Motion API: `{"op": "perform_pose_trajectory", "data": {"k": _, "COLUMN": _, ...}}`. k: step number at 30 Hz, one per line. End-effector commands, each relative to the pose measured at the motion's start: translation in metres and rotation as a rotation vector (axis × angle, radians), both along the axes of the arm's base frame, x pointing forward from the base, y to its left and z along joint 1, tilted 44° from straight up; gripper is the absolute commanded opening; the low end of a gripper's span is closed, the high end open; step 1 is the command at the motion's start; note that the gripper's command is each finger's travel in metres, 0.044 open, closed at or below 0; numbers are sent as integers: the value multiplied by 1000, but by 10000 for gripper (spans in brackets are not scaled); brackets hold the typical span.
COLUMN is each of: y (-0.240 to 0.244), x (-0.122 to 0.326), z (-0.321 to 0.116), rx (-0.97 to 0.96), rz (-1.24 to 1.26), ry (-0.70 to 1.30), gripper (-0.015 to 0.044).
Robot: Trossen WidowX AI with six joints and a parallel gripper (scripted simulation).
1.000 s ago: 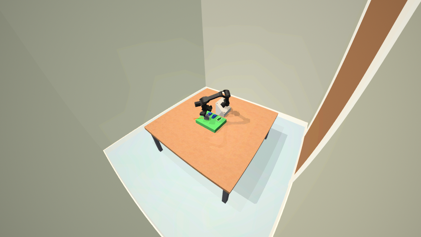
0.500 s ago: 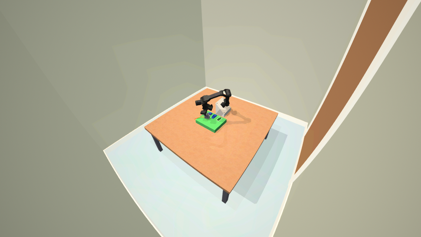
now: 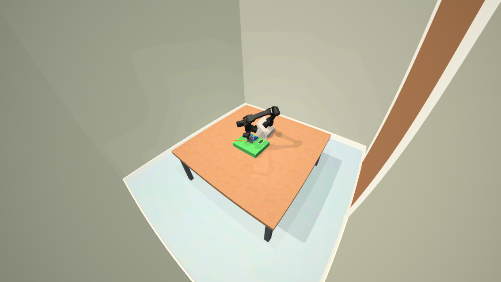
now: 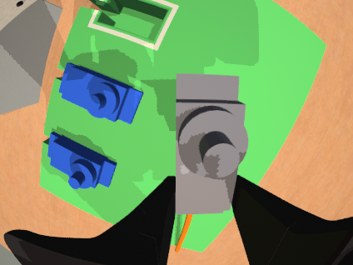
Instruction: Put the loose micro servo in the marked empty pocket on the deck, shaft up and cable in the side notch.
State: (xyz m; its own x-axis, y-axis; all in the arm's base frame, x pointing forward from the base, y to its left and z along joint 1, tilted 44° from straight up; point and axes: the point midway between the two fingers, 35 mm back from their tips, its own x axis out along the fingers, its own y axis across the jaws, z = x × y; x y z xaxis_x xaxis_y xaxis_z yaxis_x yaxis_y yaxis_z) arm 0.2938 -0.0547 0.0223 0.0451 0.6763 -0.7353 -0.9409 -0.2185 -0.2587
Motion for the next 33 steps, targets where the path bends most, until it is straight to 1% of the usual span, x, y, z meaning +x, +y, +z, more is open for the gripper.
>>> {"op": "perform_pose_trajectory", "data": {"k": 1, "y": 18, "x": 0, "z": 18, "rx": 6, "rz": -8, "ry": 3, "gripper": 0}}
{"op": "perform_pose_trajectory", "data": {"k": 9, "y": 54, "x": 4, "z": 52, "rx": 9, "rz": -8, "ry": 3, "gripper": 0}}
{"op": "perform_pose_trajectory", "data": {"k": 16, "y": 57, "x": 5, "z": 54, "rx": 11, "rz": -33, "ry": 26, "gripper": 0}}
{"op": "perform_pose_trajectory", "data": {"k": 33, "y": 57, "x": 5, "z": 54, "rx": 36, "rz": -446, "ry": 409, "gripper": 0}}
